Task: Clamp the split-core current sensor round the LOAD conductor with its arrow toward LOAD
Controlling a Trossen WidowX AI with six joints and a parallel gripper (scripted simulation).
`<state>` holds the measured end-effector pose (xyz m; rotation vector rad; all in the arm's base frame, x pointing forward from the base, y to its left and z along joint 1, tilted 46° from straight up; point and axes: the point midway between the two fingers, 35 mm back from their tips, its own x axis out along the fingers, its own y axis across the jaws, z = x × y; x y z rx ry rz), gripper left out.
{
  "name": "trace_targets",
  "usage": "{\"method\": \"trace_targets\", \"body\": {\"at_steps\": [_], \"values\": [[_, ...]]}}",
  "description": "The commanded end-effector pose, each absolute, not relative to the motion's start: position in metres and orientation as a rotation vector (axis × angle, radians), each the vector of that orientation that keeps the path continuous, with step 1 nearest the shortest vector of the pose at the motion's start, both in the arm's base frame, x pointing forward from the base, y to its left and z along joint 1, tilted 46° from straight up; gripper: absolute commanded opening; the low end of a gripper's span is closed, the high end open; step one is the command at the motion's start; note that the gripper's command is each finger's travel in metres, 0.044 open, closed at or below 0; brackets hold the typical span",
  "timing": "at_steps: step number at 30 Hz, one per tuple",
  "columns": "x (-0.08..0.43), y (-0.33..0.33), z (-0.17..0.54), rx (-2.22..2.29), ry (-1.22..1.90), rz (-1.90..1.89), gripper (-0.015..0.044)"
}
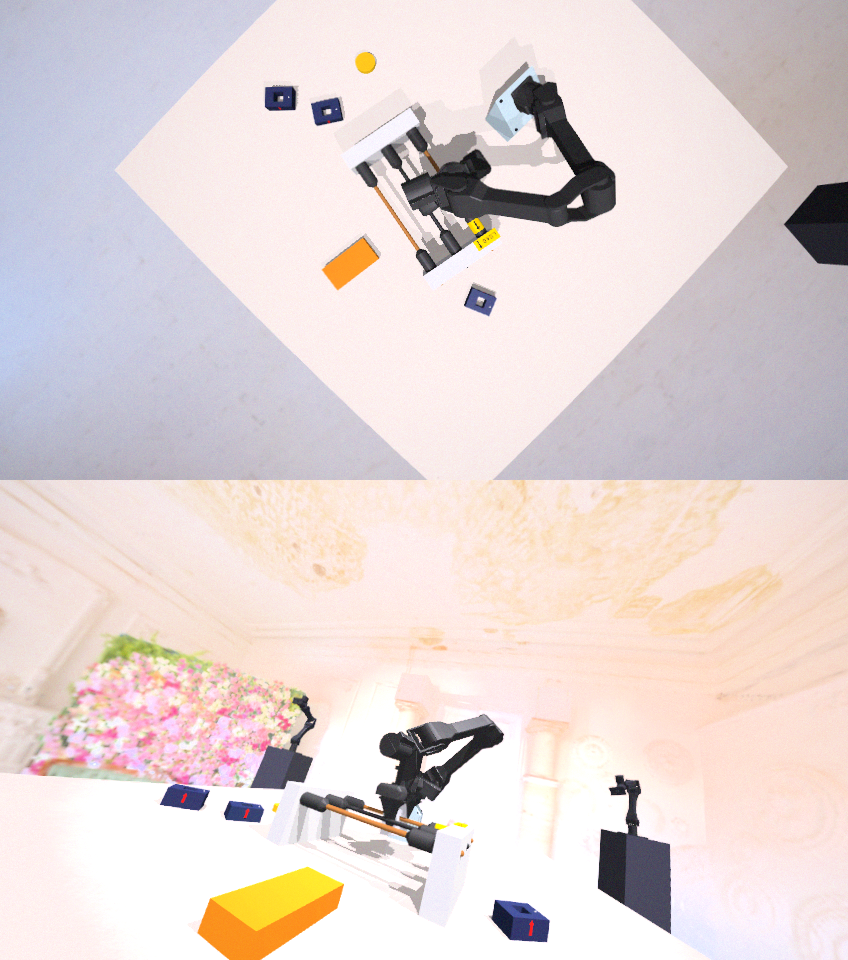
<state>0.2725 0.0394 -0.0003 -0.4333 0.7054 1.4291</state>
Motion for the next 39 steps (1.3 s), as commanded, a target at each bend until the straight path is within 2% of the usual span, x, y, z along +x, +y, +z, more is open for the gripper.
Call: {"method": "trace_targets", "body": {"at_steps": [1,5,39], "values": [[0.275,0.031,0.001,-0.424,0.747,1.503,0.044],[0.275,0.019,0.009,-0.383,0.798,1.633,0.044],[0.26,0.041,-0.011,-0.336,0.835,1.754,0.044]]}}
